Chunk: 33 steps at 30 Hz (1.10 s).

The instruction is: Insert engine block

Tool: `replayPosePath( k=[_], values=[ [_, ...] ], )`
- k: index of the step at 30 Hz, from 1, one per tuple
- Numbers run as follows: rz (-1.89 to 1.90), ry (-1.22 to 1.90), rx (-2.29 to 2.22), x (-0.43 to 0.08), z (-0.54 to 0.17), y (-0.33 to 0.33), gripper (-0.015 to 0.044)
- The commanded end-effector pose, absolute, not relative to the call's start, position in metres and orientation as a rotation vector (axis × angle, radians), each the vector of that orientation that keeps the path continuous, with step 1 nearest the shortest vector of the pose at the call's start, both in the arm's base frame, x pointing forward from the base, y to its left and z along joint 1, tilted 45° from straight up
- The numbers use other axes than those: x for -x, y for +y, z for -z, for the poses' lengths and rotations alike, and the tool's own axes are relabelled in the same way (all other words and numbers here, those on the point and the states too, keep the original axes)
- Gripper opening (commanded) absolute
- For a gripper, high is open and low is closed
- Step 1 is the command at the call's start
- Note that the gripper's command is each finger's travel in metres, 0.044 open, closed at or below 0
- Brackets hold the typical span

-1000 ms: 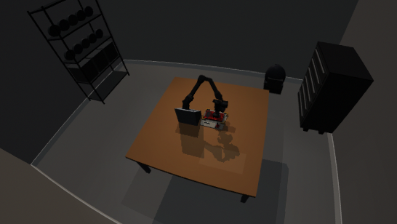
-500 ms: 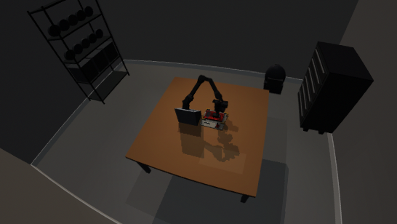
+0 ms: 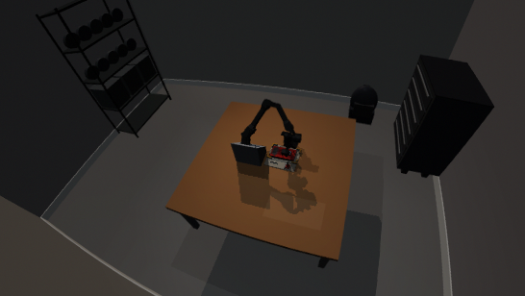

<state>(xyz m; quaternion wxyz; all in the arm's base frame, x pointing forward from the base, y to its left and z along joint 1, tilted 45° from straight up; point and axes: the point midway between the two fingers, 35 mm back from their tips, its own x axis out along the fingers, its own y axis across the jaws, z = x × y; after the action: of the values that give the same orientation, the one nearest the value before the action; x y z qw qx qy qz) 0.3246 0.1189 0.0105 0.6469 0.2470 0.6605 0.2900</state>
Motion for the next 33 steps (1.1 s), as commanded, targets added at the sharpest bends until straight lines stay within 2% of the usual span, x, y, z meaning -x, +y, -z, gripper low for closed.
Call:
replayPosePath(
  k=[1, 8, 25, 33],
  values=[
    [-0.66, 1.503, -0.561, -0.325, -0.011, 0.119, 0.044],
    [-0.66, 1.504, -0.568, -0.325, -0.02, 0.109, 0.044],
    [-0.66, 1.504, -0.568, -0.325, -0.02, 0.109, 0.0],
    [-0.66, 1.504, -0.568, -0.325, -0.02, 0.109, 0.0]
  ],
)
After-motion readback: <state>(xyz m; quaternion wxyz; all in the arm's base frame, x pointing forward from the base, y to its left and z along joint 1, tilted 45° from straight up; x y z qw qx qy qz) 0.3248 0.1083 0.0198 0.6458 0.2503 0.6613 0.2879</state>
